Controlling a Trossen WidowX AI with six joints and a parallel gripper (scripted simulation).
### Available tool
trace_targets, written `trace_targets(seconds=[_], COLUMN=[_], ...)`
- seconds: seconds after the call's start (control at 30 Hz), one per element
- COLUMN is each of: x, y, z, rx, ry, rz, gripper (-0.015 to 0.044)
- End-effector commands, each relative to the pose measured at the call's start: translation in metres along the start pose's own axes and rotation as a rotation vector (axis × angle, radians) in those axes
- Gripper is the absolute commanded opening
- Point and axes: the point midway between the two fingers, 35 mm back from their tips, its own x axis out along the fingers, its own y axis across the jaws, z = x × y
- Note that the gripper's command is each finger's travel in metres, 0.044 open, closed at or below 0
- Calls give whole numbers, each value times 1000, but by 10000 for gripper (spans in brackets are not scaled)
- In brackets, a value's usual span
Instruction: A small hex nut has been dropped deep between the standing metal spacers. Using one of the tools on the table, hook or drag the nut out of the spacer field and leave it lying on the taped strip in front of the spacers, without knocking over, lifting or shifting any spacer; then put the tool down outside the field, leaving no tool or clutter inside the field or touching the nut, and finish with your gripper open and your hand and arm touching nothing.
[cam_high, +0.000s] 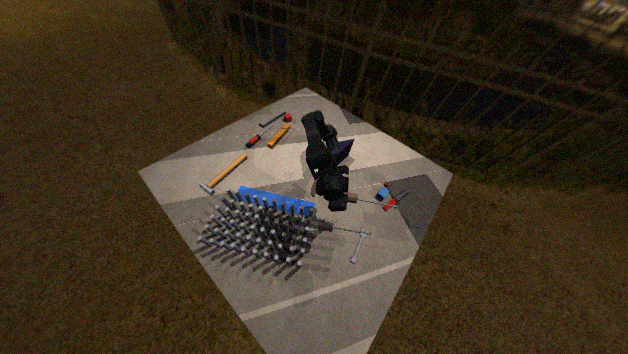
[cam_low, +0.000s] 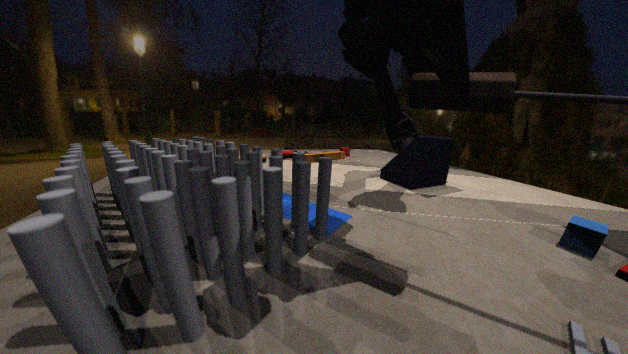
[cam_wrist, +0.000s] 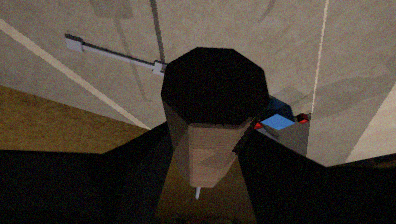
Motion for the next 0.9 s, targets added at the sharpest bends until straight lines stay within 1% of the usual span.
trace_targets(seconds=[0.0, 0.1, 0.87], x=[15, 24, 37], y=[0, -1, 3], z=[-21, -29, -21], rx=[-60, -85, -86], ry=[11, 10, 10], rz=[-36, -59, -60], gripper=[0, 0, 0])
